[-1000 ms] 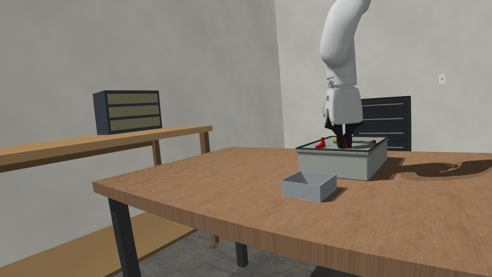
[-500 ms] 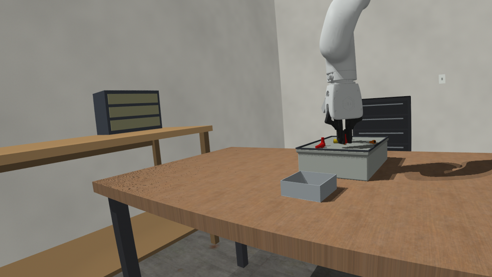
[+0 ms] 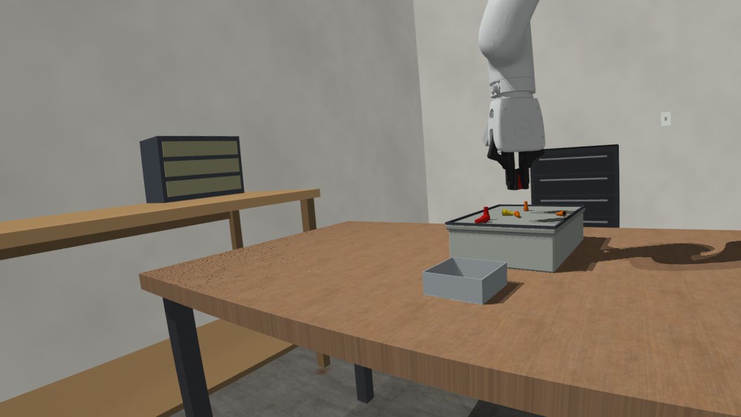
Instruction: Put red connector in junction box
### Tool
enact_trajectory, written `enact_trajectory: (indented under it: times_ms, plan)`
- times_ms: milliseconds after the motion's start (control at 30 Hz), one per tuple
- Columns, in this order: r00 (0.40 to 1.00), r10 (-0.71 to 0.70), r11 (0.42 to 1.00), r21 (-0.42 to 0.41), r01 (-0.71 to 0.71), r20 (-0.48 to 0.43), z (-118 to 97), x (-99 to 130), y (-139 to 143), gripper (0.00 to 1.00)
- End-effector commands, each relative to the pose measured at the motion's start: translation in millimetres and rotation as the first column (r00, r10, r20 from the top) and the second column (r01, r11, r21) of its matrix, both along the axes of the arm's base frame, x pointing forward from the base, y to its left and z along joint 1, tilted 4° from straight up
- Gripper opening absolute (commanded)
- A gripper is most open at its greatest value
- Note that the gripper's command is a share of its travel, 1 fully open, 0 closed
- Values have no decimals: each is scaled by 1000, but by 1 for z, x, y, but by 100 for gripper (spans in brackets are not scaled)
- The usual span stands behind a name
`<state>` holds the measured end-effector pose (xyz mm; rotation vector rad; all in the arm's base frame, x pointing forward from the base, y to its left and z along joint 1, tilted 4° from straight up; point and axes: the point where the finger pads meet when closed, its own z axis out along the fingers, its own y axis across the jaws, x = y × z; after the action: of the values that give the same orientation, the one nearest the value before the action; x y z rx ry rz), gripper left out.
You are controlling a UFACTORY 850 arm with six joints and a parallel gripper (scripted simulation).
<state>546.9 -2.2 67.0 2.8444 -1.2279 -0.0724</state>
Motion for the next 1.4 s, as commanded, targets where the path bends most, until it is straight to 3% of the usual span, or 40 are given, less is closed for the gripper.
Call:
enact_trajectory:
  times_ms: [0, 400, 600, 800, 867, 1367]
  plan:
    - [1000, 0, 1000, 0, 0, 2, 5, 1, 0, 2]
    - [1000, 0, 1000, 0, 0, 2, 5, 1, 1, 2]
    - [1000, 0, 1000, 0, 0, 2, 5, 3, 14, 2]
    - [1000, 0, 1000, 0, 0, 2, 4, 10, 51, 2]
    - [1000, 0, 1000, 0, 0, 2, 4, 10, 51, 2]
    - [1000, 0, 1000, 0, 0, 2, 0, 30, 175, 2]
